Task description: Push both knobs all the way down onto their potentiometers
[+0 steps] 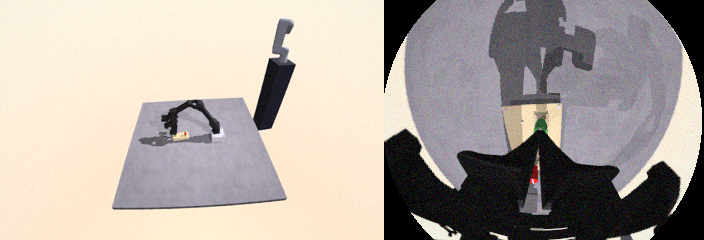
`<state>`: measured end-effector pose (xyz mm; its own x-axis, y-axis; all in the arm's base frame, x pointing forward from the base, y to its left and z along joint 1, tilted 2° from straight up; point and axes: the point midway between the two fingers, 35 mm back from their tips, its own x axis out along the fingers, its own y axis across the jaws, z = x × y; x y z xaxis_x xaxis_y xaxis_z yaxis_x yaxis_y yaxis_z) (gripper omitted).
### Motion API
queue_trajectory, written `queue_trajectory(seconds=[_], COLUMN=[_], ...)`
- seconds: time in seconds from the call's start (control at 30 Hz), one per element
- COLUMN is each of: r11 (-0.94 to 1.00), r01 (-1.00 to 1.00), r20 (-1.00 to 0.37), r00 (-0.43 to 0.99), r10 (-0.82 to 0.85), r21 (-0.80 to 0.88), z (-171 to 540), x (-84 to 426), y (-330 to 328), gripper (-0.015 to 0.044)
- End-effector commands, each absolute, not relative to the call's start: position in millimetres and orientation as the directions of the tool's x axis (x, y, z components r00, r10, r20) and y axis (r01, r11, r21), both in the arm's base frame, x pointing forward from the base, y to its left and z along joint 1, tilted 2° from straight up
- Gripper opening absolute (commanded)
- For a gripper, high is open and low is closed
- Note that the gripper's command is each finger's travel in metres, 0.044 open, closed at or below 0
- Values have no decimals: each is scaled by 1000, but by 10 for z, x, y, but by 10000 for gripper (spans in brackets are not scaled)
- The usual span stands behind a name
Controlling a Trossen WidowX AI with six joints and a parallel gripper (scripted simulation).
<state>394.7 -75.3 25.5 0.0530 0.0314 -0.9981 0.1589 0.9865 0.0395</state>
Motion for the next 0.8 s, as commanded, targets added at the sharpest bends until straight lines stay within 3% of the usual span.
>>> queue_trajectory(seconds=[0.0, 0.67, 0.77], r11=[986, 986, 986], r01=[160, 160, 160], r20=[-999, -999, -999], r00=[39, 39, 40], r10=[30, 30, 34], r21=[36, 36, 40], z=[172, 476, 424], x=[3969, 3955, 3958], y=[-757, -766, -758], gripper=[0, 0, 79])
